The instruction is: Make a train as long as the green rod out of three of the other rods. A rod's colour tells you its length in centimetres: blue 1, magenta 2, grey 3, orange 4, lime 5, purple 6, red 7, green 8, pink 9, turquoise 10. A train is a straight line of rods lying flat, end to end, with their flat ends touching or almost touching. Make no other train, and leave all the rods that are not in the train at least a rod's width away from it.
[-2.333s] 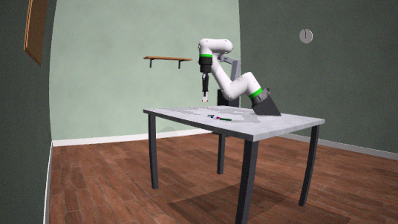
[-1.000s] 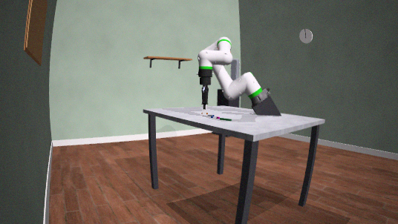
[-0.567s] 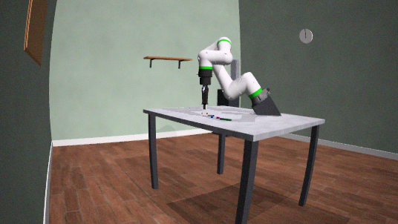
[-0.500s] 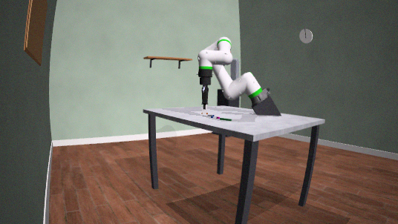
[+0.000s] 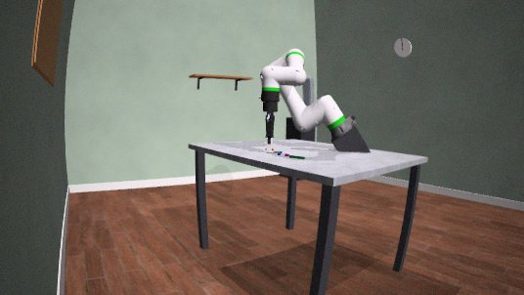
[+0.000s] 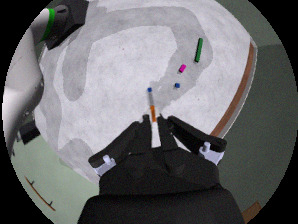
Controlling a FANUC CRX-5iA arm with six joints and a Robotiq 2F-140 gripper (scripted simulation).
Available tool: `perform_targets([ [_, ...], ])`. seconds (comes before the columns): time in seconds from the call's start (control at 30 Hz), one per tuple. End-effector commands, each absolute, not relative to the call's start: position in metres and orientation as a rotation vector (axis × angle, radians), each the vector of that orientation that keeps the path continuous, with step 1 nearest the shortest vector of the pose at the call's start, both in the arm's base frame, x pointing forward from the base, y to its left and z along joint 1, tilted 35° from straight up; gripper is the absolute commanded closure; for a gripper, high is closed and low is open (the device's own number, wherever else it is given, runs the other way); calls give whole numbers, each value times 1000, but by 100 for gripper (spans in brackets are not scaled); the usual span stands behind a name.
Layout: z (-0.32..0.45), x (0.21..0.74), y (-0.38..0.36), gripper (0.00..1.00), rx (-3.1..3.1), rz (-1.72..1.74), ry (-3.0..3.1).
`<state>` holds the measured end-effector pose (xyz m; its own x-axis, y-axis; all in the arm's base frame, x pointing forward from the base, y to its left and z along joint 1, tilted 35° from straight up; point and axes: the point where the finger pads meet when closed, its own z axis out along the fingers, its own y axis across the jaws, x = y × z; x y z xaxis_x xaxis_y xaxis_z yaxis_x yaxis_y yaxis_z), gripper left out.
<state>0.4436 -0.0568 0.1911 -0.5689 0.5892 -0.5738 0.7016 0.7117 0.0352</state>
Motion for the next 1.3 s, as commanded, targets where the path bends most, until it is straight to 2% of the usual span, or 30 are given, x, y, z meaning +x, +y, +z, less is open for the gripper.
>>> perform_targets([
  [0.0, 190, 444, -57, 97, 980, -264, 2354],
  [1.27, 182, 449, -61, 97, 980, -263, 2354],
])
